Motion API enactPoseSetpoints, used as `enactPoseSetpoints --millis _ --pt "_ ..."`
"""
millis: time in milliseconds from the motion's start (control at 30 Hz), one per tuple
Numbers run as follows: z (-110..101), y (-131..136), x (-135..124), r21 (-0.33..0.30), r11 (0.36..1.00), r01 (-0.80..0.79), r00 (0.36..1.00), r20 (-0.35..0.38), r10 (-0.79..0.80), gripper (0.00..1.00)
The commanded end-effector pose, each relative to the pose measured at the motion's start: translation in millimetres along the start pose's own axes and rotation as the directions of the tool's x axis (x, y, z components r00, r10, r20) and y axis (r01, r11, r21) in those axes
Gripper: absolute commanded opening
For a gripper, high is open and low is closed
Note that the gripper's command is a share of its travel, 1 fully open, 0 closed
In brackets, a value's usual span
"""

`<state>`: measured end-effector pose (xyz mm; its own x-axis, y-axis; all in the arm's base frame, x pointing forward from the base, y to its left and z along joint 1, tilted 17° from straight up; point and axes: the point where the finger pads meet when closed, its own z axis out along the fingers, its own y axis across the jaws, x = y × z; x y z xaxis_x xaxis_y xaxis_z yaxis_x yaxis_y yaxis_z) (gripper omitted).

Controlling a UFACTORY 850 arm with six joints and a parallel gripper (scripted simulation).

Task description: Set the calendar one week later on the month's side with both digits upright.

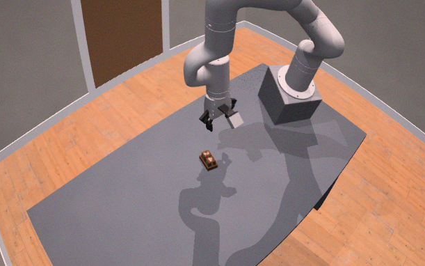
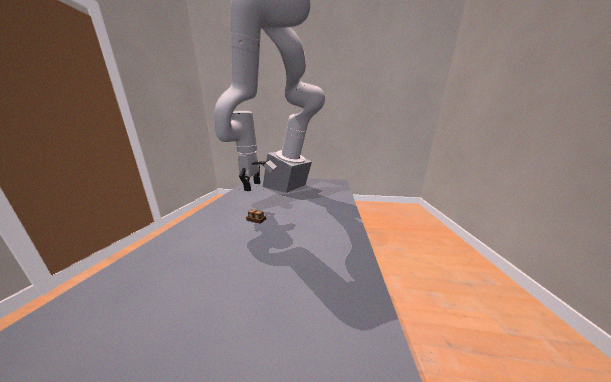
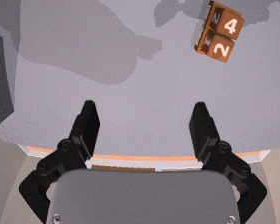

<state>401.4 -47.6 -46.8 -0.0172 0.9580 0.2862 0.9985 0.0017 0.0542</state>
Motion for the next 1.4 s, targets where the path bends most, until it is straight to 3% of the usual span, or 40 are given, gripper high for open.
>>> enactPoseSetpoints --millis 0,433,667,1000,1367 --pt "0.6 -3.2 -2.2 -0.062 0.995 0.081 0.997 0.021 -0.08 1.0" --pt "3.7 -3.9 -2.7 -0.062 0.993 0.098 0.995 0.023 -0.097 1.0" --pt "18.1 -3.2 -2.9 -0.062 0.993 0.098 0.995 0.023 -0.097 1.0" --pt "58.7 -1.2 -3.4 -0.062 0.993 0.098 0.995 0.023 -0.097 1.0" --pt "63.3 -0.9 -3.5 -0.062 0.993 0.098 0.995 0.023 -0.097 1.0"
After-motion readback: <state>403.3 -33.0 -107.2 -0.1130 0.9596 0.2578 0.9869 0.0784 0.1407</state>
